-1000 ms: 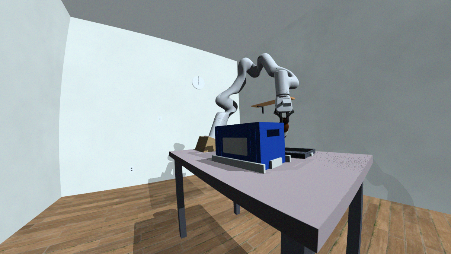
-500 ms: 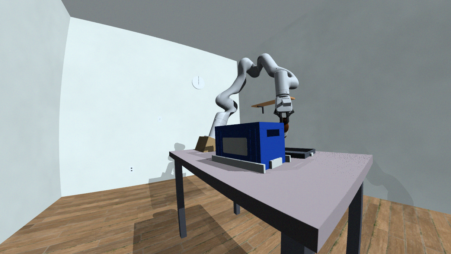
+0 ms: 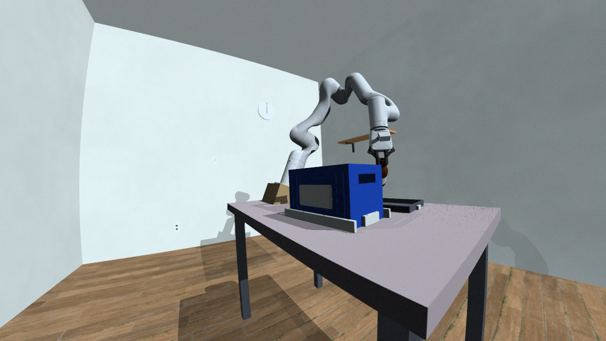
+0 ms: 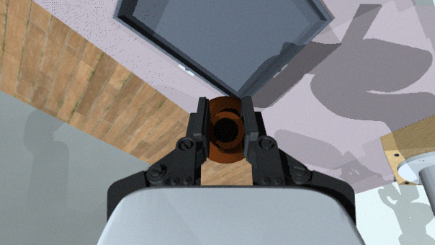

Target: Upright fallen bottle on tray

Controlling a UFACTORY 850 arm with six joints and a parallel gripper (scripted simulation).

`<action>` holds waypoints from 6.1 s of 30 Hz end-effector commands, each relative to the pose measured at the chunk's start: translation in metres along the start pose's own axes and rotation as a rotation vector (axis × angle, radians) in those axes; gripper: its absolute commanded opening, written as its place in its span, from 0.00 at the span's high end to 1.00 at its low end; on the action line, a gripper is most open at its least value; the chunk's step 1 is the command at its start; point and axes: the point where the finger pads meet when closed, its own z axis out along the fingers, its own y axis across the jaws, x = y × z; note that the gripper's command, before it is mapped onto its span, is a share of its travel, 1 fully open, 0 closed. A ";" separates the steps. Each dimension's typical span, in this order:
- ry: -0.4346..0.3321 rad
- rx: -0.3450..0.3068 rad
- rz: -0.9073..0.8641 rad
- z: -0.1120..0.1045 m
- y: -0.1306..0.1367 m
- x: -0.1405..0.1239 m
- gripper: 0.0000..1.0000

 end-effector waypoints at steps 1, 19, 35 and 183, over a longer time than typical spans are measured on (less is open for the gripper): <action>0.027 0.001 0.000 -0.001 -0.001 0.000 1.00; 0.088 0.007 -0.001 -0.002 -0.002 0.000 1.00; 0.089 0.007 -0.001 -0.002 -0.002 0.000 1.00; 0.527 -0.024 0.006 -0.003 0.006 -0.005 1.00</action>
